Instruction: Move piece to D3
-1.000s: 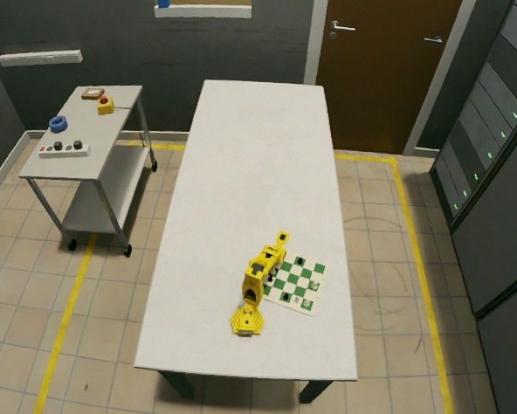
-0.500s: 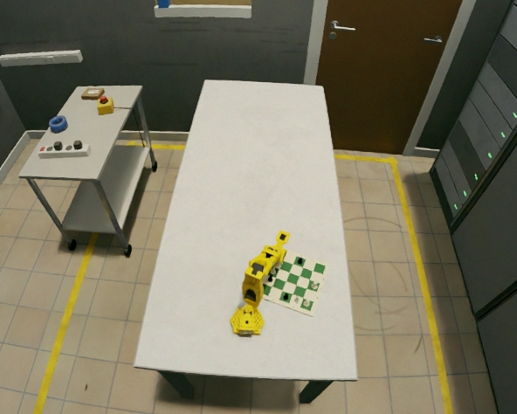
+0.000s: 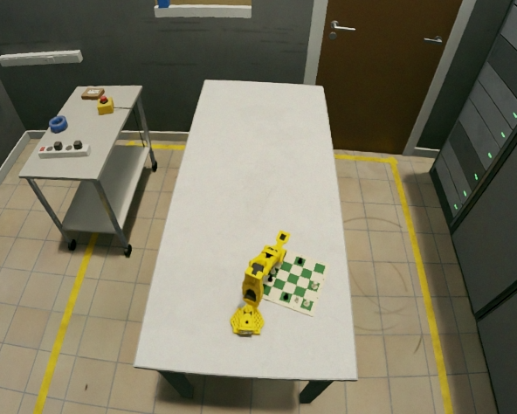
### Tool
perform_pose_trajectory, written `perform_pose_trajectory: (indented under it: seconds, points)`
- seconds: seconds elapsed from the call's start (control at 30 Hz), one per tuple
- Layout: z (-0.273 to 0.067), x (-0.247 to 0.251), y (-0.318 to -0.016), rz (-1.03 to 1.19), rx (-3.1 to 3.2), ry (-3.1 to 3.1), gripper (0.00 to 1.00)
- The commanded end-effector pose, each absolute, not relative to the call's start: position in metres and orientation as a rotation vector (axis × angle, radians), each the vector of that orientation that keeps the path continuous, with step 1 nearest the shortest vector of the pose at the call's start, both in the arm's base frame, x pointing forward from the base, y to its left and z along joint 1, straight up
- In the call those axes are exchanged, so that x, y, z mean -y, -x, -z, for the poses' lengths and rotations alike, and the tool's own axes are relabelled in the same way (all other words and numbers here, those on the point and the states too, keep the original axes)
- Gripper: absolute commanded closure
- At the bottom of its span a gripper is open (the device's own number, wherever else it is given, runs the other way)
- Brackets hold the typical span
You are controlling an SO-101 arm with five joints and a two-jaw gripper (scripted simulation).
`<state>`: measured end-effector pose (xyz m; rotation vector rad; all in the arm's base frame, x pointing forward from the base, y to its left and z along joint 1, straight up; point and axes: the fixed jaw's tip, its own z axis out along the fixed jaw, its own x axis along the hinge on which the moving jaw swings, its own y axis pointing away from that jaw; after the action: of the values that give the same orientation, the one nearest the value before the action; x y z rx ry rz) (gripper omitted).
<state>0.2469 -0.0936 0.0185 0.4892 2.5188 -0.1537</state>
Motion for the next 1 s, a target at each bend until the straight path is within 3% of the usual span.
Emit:
perform_pose_trajectory:
  seconds: [0.0,0.97]
  points:
    - [-0.0113,0.0914,-0.2418,0.144,-2.55,-0.499,0.91]
    - [-0.0123,0.0928,-0.2412,0.146,-2.549,-0.506,0.92]
